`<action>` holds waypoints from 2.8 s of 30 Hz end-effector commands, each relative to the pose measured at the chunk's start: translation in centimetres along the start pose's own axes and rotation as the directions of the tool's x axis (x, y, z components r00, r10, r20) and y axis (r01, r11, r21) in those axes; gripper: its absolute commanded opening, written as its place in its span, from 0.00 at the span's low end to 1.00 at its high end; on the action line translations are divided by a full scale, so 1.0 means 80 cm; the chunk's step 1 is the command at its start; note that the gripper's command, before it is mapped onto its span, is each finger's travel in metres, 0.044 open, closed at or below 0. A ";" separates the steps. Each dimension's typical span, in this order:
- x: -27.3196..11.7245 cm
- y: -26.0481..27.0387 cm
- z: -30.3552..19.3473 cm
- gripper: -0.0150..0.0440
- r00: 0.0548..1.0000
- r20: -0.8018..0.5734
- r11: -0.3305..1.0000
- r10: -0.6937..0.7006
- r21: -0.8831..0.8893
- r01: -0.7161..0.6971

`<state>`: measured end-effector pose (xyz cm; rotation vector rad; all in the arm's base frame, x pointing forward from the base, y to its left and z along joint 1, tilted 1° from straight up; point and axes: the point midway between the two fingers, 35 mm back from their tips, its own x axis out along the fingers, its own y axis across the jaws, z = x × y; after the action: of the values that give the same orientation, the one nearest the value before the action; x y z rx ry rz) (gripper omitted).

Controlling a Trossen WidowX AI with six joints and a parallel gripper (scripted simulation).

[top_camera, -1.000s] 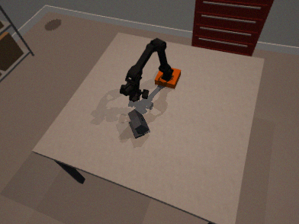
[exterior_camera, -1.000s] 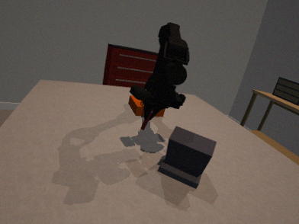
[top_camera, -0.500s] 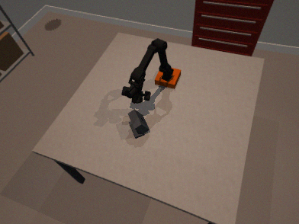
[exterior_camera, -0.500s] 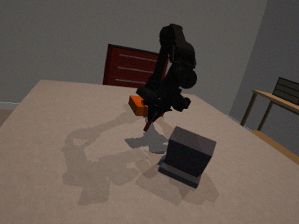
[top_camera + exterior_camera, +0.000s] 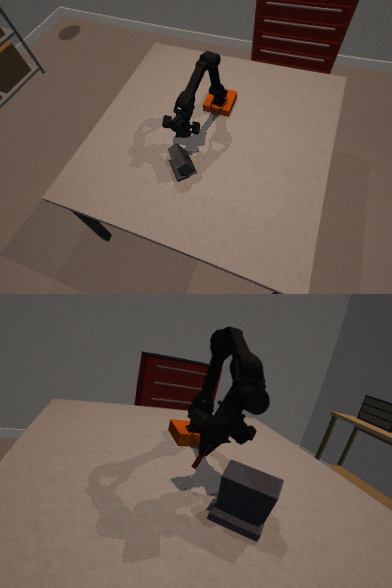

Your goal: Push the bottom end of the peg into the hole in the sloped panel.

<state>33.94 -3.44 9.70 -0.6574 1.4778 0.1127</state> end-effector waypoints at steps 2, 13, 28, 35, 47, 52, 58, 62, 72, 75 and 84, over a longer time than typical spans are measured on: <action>0.000 0.005 0.003 0.25 1.000 -0.002 1.000 -0.027 -0.011 0.027; -0.003 0.015 0.012 0.25 0.997 0.008 0.996 -0.082 -0.043 0.082; -0.009 0.030 0.025 0.25 0.987 0.029 0.984 -0.157 -0.083 0.158; -0.012 0.037 0.031 0.25 0.981 0.042 0.976 -0.191 -0.099 0.194; -0.018 0.050 0.040 0.25 0.966 0.068 0.959 -0.248 -0.125 0.255; -0.021 0.056 0.043 0.25 0.959 0.080 0.951 -0.271 -0.134 0.280; -0.024 0.063 0.048 0.25 0.950 0.096 0.940 -0.298 -0.144 0.309; -0.027 0.067 0.050 0.25 0.943 0.107 0.932 -0.316 -0.150 0.329; -0.033 0.079 0.057 0.25 0.924 0.136 0.912 -0.358 -0.162 0.377; -0.035 0.083 0.058 0.25 0.917 0.145 0.905 -0.370 -0.165 0.392; -0.041 0.094 0.064 0.25 0.897 0.175 0.884 -0.406 -0.173 0.434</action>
<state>34.68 6.00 10.05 -1.0976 1.1842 -0.0165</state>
